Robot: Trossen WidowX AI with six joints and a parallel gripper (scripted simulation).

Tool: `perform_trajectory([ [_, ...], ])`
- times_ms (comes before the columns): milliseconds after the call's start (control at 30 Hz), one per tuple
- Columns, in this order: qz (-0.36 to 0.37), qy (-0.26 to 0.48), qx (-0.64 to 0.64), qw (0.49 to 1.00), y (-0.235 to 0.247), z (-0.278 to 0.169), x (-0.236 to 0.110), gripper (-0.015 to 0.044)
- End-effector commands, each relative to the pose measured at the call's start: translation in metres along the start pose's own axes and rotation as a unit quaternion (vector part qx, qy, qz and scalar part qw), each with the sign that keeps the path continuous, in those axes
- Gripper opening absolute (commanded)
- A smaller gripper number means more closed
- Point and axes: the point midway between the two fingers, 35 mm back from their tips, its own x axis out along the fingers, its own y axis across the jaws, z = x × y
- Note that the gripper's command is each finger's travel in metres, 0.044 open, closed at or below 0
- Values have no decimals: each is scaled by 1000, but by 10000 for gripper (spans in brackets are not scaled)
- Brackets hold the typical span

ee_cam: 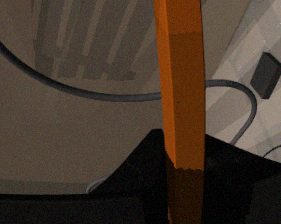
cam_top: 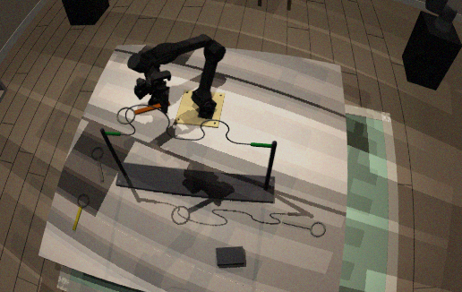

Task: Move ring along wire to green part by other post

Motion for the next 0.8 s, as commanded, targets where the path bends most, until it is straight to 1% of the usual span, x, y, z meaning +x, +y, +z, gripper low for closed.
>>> perform_trajectory([
  [0, -13, -1, -22, 1000, -1, 1, 0, -150],
  [767, -103, -10, -160, 982, -12, 3, 0, -150],
])
